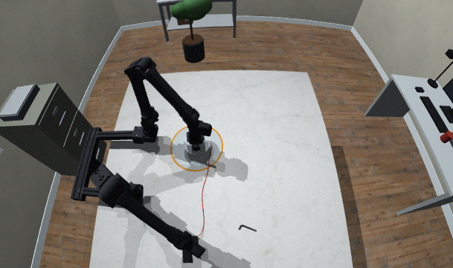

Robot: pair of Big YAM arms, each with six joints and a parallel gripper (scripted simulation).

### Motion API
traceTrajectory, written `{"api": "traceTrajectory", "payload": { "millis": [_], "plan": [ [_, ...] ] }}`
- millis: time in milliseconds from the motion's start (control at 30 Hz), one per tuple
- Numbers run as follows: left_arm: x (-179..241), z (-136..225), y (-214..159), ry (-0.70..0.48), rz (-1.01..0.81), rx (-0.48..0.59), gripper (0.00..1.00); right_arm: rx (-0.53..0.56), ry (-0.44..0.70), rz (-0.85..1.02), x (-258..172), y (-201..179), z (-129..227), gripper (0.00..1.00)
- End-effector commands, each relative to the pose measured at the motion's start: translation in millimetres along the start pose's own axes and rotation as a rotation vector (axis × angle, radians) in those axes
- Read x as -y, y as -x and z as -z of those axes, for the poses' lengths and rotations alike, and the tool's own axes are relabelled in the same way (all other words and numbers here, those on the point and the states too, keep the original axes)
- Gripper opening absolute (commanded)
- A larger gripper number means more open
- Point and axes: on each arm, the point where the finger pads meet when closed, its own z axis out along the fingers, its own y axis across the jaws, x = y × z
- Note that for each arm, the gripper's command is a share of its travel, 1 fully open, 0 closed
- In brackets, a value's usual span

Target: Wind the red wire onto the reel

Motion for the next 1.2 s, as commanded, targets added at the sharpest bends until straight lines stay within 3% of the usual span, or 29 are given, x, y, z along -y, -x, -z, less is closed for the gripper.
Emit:
{"api": "traceTrajectory", "payload": {
  "millis": [0, 633, 767, 1067, 1133, 1167],
  "plan": [
    [-5, 0, -5, 0.005, -0.011, 0.005, 0.52, 0.014, 0.016, 0.003, -10, 13, 6, 0.00],
    [13, -7, -16, 0.005, 0.038, 0.005, 0.52, 0.014, 0.016, 0.009, -7, 6, 1, 0.00],
    [13, -7, -16, 0.005, 0.187, 0.006, 0.52, 0.014, 0.016, 0.009, -6, -6, -2, 0.00],
    [13, -7, -16, 0.007, 0.760, 0.015, 0.52, 0.014, 0.015, 0.067, -12, -46, 1, 0.00],
    [13, -7, -16, 0.007, 0.760, 0.015, 0.52, 0.014, 0.015, 0.067, -12, -46, 1, 0.00],
    [13, -7, -16, 0.007, 0.898, 0.017, 0.52, 0.014, 0.015, 0.073, -12, -46, 3, 0.00]
  ]
}}
